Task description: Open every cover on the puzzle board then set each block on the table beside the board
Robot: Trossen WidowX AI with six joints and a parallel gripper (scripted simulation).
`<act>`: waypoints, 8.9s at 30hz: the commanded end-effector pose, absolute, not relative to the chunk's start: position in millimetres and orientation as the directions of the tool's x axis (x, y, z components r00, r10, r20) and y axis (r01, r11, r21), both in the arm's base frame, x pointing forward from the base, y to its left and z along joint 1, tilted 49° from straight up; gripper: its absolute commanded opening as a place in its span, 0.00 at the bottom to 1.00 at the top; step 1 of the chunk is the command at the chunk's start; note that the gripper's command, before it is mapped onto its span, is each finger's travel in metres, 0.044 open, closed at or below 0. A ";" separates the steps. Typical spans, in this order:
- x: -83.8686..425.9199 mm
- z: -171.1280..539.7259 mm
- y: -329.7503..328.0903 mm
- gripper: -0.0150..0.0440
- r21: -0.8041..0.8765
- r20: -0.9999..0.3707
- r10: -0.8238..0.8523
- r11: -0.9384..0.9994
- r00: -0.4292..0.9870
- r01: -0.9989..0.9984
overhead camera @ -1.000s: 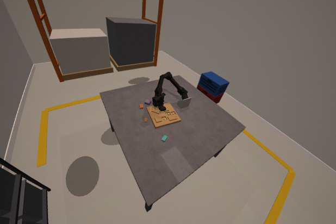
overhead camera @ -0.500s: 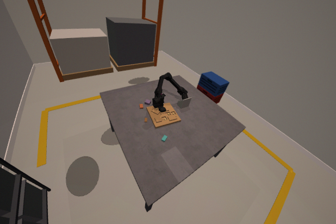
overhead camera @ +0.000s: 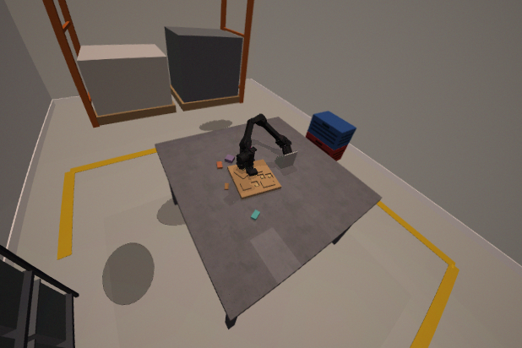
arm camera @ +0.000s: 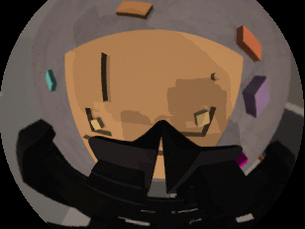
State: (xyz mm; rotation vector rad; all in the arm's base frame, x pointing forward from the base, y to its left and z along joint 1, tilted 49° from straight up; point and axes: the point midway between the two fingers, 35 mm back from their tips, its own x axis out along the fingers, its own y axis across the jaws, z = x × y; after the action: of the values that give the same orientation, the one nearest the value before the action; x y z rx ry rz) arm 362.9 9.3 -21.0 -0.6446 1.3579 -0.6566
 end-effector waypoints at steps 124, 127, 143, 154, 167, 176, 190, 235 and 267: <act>212.1 -49.2 94.8 0.25 -0.727 -0.666 -0.740 0.618 0.090 -0.298; 212.1 -49.1 94.7 0.25 -0.671 -0.666 -0.740 0.542 0.090 -0.505; 211.0 -48.1 93.6 0.25 -0.666 -0.666 -0.741 0.536 0.090 -0.519; 213.8 -61.4 79.7 0.25 -0.666 -0.666 -0.740 0.536 0.091 -0.519; 216.5 -81.2 54.6 0.25 -0.668 -0.664 -0.742 0.534 0.091 -0.518; 216.9 -86.0 47.9 0.25 -0.668 -0.664 -0.742 0.534 0.091 -0.518; 218.1 -88.2 45.5 0.25 -0.668 -0.664 -0.743 0.534 0.091 -0.518; 216.7 -55.8 84.8 0.50 -0.666 -0.666 -0.740 0.535 0.090 -0.520; 218.0 -70.3 66.8 0.50 -0.729 -0.665 -0.742 0.617 0.091 -0.298</act>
State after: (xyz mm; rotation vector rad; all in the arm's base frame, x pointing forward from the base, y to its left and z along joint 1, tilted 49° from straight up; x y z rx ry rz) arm 217.8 67.1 -70.1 -0.9617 1.5149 -0.3692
